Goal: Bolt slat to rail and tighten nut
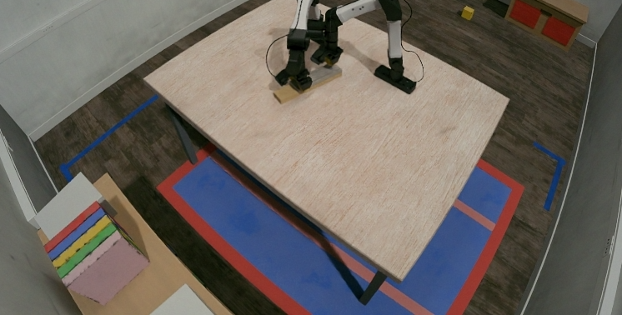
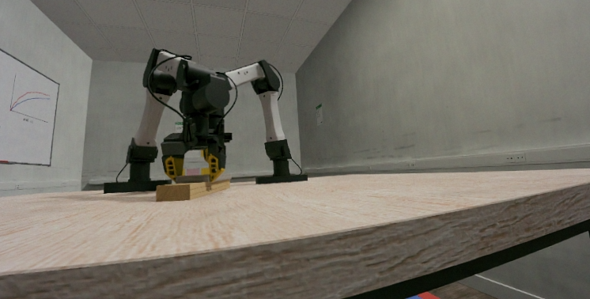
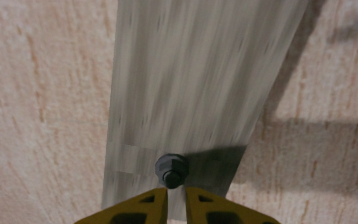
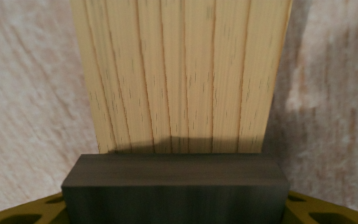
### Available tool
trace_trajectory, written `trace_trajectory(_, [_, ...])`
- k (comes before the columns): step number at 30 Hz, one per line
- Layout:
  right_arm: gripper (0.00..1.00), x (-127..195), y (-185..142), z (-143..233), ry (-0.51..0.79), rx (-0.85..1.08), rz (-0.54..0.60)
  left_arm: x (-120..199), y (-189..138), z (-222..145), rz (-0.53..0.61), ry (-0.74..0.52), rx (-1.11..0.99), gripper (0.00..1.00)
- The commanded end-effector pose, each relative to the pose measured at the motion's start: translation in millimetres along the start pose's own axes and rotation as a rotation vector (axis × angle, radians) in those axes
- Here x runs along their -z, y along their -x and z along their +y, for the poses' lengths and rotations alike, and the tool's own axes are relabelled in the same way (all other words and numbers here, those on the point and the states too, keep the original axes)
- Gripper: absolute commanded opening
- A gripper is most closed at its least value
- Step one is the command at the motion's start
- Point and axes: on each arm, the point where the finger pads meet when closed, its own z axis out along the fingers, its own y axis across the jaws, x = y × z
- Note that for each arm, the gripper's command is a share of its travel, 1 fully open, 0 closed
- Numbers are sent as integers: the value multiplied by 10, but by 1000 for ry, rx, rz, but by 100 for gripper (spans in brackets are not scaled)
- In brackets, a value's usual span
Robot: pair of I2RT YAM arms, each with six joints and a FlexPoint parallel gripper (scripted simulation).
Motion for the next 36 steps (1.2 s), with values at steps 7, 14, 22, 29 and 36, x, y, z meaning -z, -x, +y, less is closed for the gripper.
trace_trajectory(7, [67, 69, 25, 35, 15, 1, -17, 31, 16, -17, -9, -10, 1, 11])
trace_trajectory(14, [67, 69, 25, 35, 15, 1, -17, 39, 22, -22, -11, -13, 1, 11])
trace_trajectory(22, [67, 69, 25, 35, 15, 1, -17, 8, -2, -1, 0, -1, 0, 11])
trace_trajectory(29, [67, 69, 25, 35, 15, 1, -17, 35, 18, -19, -10, -11, 1, 11])
trace_trajectory(36, [67, 69, 25, 35, 15, 1, -17, 30, 15, -16, -8, -9, 1, 11])
